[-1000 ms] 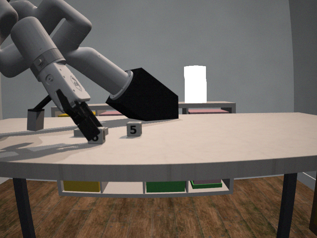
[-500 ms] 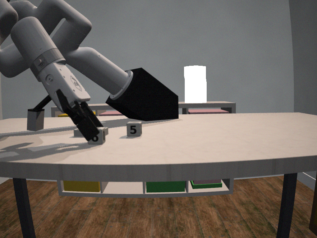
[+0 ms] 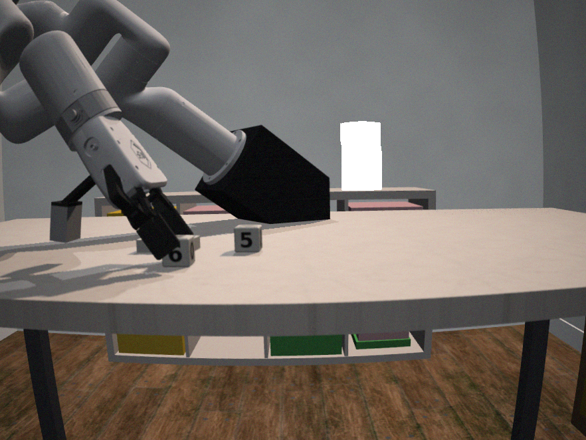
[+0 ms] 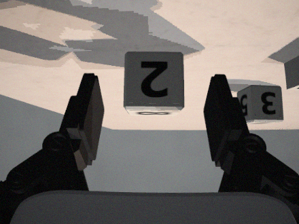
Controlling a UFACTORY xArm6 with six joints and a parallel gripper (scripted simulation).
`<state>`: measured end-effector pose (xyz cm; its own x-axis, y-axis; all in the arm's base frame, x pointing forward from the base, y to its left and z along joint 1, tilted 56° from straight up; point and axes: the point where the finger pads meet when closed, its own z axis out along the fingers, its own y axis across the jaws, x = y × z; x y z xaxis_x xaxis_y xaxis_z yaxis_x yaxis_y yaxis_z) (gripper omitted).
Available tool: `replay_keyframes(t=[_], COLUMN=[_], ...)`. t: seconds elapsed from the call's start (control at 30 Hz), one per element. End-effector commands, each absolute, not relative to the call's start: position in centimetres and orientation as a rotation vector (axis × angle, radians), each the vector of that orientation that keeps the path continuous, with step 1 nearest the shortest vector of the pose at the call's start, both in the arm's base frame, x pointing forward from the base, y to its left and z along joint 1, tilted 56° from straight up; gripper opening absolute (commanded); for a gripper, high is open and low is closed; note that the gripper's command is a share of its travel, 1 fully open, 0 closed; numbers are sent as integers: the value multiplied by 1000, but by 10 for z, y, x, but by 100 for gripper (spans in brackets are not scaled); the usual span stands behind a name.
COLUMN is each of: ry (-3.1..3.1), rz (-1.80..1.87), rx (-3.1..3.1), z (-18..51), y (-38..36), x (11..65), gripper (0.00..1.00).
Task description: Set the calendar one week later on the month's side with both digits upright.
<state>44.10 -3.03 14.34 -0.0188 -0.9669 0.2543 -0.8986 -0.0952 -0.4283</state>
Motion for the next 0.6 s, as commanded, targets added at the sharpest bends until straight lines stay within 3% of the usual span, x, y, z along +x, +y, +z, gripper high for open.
replay_keyframes(t=[0.0,0.57], ry=[2012,2012], rz=[-750,-750], rx=[-2098,-2098], z=[144,153], y=[-30,-18], x=[442,436], gripper=[71,71])
